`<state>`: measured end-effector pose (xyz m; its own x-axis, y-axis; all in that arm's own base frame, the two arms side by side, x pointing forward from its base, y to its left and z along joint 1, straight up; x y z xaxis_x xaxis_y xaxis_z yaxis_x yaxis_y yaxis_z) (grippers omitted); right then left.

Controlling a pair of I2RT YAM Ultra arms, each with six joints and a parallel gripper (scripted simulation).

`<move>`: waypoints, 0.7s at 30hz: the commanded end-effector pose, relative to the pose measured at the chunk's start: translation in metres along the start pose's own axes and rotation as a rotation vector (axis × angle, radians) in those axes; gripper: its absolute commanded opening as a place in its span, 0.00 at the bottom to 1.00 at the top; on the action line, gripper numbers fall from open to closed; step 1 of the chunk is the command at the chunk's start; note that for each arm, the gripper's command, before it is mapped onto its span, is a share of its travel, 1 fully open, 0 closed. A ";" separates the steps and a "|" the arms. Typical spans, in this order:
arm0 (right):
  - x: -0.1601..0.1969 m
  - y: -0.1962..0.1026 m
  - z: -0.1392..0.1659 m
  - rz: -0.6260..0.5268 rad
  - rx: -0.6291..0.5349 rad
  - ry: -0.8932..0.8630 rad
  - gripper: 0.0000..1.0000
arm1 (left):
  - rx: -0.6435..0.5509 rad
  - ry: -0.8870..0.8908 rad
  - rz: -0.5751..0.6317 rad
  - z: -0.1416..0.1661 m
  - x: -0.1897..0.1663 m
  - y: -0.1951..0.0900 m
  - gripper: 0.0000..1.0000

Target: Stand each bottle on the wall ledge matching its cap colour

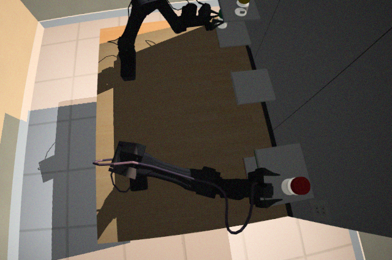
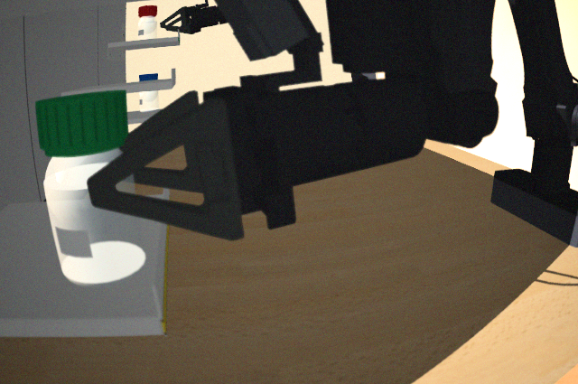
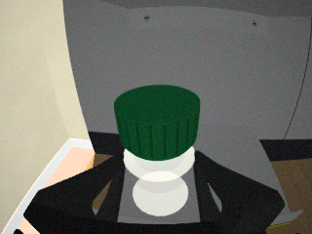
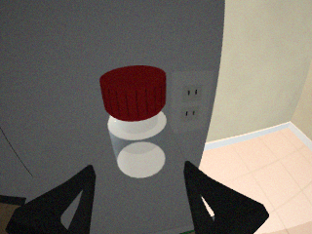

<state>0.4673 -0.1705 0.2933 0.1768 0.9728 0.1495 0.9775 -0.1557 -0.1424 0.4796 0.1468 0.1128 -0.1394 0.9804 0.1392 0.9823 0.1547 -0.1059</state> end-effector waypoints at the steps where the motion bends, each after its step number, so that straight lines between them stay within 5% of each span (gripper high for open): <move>1: 0.008 0.000 -0.022 -0.009 -0.062 -0.018 0.81 | -0.019 0.004 0.012 -0.008 -0.003 -0.001 0.50; 21: 0.008 0.029 -0.031 0.001 -0.049 -0.011 0.81 | -0.019 0.004 0.012 -0.008 -0.003 -0.001 0.50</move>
<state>0.4930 -0.1760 0.3027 0.1841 0.9723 0.1439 0.9771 -0.1652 -0.1339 0.4796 0.1468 0.1128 -0.1394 0.9804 0.1392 0.9823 0.1547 -0.1059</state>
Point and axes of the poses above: on each arm, the point where the finger pads meet when closed, its own y axis out along the fingers, its own x axis across the jaws, z = x × y, the point moved 5 cm from there along -y, back along the fingers, and after that the axes turned 8 degrees about y, right-handed, at the moved point
